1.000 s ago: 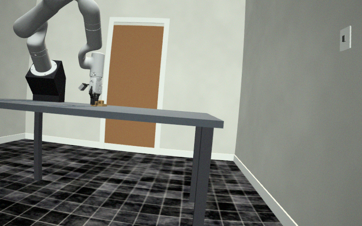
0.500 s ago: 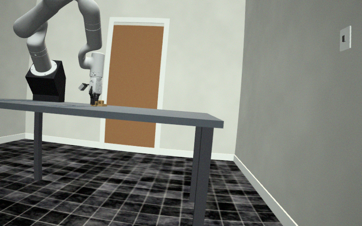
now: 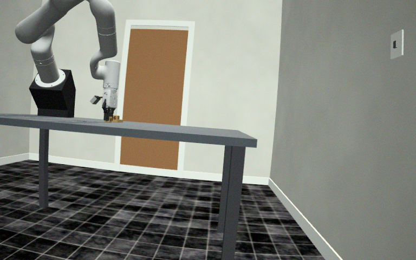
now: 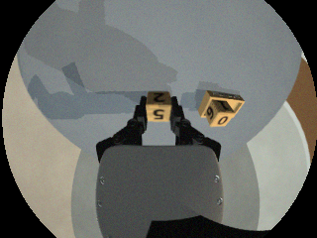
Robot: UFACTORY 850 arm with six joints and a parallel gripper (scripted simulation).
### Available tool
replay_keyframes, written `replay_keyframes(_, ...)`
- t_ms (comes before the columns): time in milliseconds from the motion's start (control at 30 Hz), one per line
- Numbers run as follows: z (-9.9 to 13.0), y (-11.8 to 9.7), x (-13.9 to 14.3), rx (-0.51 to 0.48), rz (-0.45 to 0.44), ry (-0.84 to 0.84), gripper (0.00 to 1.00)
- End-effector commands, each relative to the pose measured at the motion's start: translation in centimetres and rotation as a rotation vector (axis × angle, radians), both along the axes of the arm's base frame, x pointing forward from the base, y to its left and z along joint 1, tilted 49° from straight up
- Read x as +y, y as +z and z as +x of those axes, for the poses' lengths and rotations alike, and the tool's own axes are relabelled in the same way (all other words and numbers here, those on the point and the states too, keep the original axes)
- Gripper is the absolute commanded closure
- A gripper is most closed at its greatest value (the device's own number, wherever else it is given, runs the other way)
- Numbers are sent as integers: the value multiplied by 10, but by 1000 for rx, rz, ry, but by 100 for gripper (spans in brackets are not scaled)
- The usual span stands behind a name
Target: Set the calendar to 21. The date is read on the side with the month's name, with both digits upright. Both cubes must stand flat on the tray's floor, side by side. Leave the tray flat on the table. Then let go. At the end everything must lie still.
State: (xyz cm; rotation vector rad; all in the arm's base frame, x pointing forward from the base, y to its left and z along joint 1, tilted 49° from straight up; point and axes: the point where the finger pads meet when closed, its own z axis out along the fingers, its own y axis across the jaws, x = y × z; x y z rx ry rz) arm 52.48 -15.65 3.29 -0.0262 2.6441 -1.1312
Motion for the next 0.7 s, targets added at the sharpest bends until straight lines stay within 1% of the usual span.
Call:
replay_keyframes(0,0,0,0,-1,0,1,59)
replay_keyframes(133,0,0,0,-1,0,1,59)
replay_keyframes(167,0,0,0,-1,0,1,55)
replay_keyframes(233,0,0,0,-1,0,1,55)
replay_keyframes(267,0,0,0,-1,0,1,51)
replay_keyframes(667,0,0,1,-1,0,1,51)
